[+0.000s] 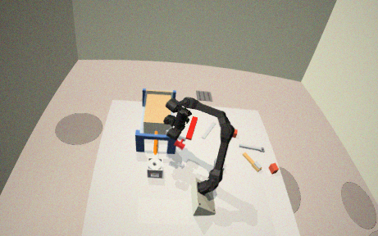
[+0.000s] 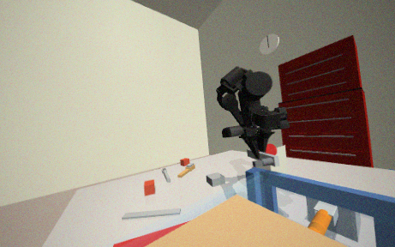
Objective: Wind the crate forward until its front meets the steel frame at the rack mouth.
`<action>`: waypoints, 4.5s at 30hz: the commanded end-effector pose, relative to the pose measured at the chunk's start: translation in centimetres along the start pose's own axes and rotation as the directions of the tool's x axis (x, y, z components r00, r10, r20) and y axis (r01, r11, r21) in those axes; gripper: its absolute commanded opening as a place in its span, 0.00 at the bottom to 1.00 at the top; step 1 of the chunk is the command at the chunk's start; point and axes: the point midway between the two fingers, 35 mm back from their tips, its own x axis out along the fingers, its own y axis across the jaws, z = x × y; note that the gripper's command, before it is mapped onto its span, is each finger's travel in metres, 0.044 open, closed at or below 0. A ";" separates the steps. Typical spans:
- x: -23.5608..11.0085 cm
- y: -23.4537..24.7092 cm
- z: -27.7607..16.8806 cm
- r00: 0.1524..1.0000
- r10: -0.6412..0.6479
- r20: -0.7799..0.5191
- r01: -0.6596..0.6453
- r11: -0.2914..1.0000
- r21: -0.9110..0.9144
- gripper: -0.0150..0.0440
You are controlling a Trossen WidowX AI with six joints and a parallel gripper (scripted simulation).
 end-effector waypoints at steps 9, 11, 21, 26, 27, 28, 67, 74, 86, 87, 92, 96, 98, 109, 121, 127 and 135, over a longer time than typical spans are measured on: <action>0.7 7.2 2.6 1.000 -0.001 -0.018 0.006 0.967 0.253 0.25; 0.9 8.4 2.9 1.000 -0.003 -0.023 0.010 0.956 0.294 0.25; 2.2 14.0 3.6 0.998 -0.020 -0.054 0.044 0.870 0.491 0.25; 3.0 16.7 3.5 0.997 -0.033 -0.072 0.069 0.810 0.583 0.25; 3.1 17.3 3.5 0.996 -0.036 -0.076 0.074 0.796 0.601 0.25; 3.3 17.7 3.5 0.996 -0.038 -0.079 0.079 0.785 0.615 0.25; 3.5 17.7 3.4 0.918 0.329 0.223 -0.396 0.715 0.576 0.25; 3.5 17.7 3.4 0.863 0.411 0.293 -0.504 0.670 0.545 0.25; 3.6 17.6 3.4 0.748 0.532 0.397 -0.663 0.577 0.477 0.25; 3.6 17.6 3.4 0.741 0.538 0.402 -0.671 0.571 0.473 0.25; 3.6 17.6 3.4 0.679 0.585 0.444 -0.734 0.521 0.436 0.25; 3.6 17.6 3.4 0.633 0.614 0.470 -0.773 0.485 0.408 0.25; 3.7 17.6 3.3 0.599 0.635 0.489 -0.801 0.457 0.387 0.25; 3.7 17.6 3.3 0.464 0.697 0.547 -0.885 0.350 0.305 0.25; 3.8 17.6 3.3 0.271 0.752 0.602 -0.962 0.198 0.185 0.25; 3.8 17.6 3.3 0.186 0.765 0.617 -0.982 0.132 0.133 0.25; 3.8 17.6 3.2 0.142 0.769 0.623 -0.990 0.097 0.105 0.25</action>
